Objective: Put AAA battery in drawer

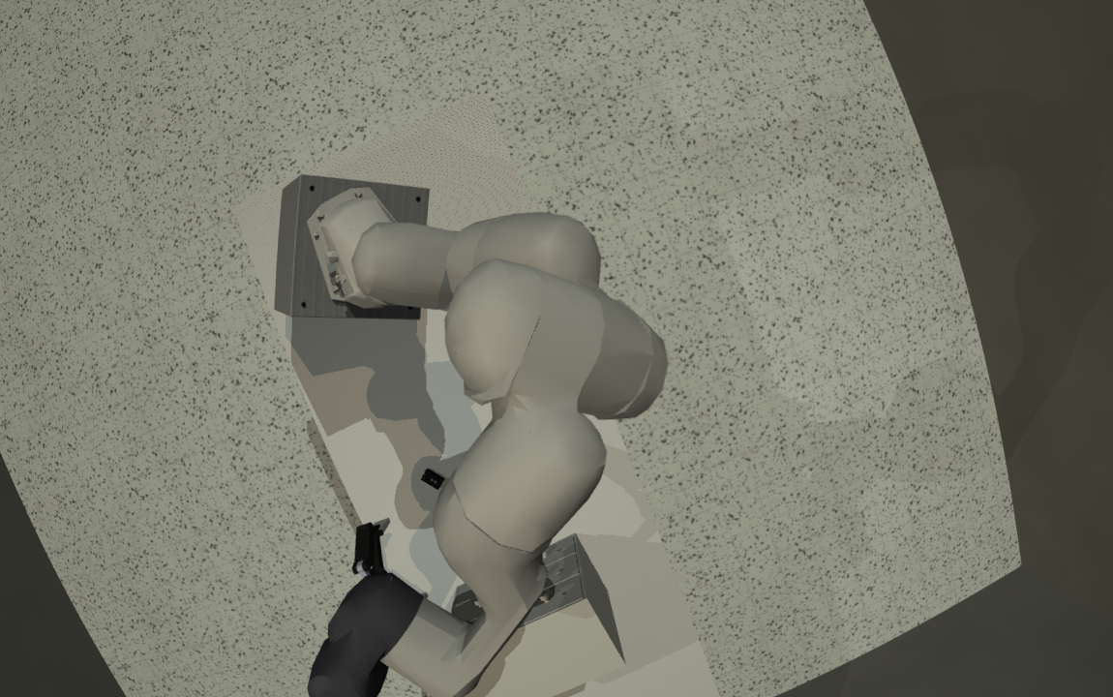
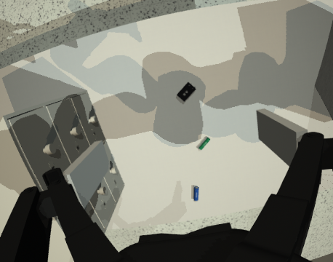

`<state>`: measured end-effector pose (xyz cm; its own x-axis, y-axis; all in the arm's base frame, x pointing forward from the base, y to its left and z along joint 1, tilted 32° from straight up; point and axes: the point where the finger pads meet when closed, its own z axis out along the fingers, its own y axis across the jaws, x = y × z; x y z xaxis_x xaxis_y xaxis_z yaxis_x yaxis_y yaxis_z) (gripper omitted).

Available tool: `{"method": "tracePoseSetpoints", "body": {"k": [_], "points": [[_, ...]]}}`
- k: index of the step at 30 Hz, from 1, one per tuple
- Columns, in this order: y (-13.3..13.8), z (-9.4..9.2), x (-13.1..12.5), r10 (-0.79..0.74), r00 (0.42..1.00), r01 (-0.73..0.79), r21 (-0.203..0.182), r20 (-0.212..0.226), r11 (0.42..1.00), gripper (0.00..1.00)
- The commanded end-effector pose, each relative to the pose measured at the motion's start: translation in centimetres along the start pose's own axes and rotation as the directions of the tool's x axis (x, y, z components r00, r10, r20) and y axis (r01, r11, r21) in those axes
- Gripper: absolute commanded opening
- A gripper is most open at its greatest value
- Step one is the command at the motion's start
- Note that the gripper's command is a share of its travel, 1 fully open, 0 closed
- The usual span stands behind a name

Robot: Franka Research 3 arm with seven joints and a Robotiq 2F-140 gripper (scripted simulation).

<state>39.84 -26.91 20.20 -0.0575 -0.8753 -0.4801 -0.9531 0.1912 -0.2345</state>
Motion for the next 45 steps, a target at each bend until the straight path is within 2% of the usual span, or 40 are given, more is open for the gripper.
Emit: {"method": "tracePoseSetpoints", "body": {"k": [1,20,27,35,37,45], "points": [[0.0,0.0,0.0,0.002,1.000,-0.002,0.000,0.000,1.000,1.00],[-0.1,1.1,-0.5,0.114,0.993,-0.114,0.000,0.000,0.993,1.00],[-0.2,2.3,-1.0,0.241,0.970,-0.241,0.000,-0.001,0.970,1.00],[-0.4,4.3,-1.8,0.432,0.902,-0.432,0.000,-0.001,0.902,1.00],[-0.4,4.3,-1.8,0.432,0.902,-0.432,0.000,-0.001,0.902,1.00],[-0.6,6.6,-2.7,0.633,0.774,-0.633,0.000,-0.002,0.774,1.00]]}}
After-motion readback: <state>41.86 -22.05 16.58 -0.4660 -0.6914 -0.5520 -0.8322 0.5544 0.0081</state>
